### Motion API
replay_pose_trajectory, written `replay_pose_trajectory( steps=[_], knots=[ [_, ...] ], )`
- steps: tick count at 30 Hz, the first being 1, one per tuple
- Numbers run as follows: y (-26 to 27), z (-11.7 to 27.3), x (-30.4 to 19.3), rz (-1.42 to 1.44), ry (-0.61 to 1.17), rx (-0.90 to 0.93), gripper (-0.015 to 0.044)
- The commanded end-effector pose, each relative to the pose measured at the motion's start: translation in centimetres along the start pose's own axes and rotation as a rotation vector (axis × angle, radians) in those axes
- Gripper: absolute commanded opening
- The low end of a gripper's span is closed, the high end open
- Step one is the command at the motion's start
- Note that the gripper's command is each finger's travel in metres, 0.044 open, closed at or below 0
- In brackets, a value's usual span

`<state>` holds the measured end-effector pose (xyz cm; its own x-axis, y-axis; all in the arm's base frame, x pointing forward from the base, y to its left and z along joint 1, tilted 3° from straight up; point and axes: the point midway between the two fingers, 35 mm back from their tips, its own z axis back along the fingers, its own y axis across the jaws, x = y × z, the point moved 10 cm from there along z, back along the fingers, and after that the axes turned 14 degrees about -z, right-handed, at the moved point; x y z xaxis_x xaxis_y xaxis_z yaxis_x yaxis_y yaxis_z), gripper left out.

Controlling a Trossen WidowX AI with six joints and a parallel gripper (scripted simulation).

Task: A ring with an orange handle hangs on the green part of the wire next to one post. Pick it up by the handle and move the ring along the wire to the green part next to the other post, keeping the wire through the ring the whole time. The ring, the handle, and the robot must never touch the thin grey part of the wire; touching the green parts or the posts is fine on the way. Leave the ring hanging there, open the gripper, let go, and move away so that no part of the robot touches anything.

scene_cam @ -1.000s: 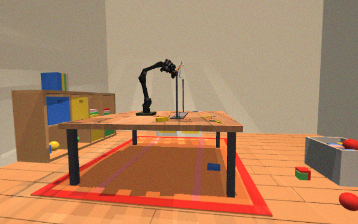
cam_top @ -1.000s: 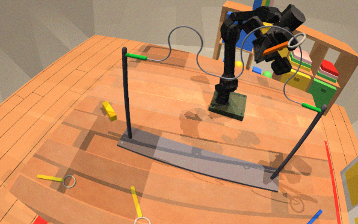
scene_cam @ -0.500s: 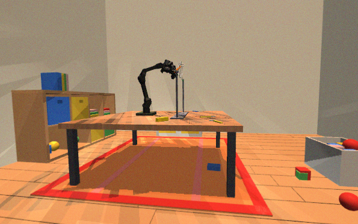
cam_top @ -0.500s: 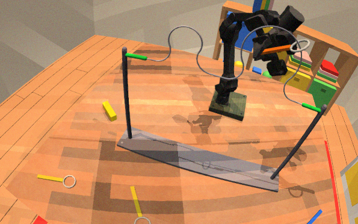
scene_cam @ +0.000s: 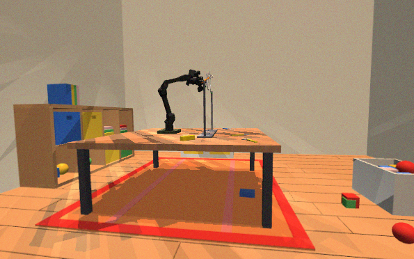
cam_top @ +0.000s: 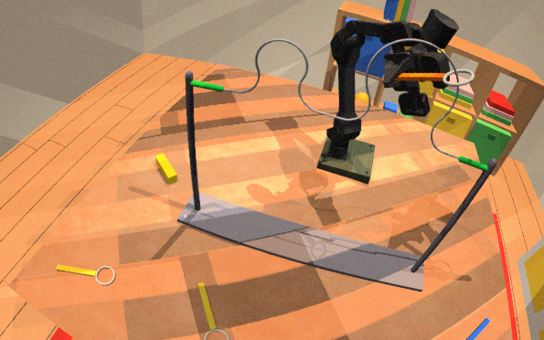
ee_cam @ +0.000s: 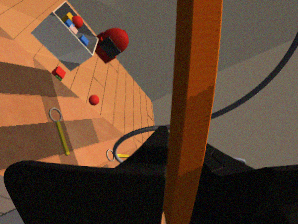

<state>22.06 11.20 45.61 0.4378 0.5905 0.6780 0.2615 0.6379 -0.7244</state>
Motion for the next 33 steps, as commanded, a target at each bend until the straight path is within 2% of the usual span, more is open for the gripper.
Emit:
replay_pose_trajectory(
  steps=[1,33],
  knots=[
    [-0.13,0.08,-0.22,0.05,-0.012,-0.031,-0.015],
    [0.2,-0.19,-0.88,0.408,-0.102,-0.211,-0.015]
  ],
)
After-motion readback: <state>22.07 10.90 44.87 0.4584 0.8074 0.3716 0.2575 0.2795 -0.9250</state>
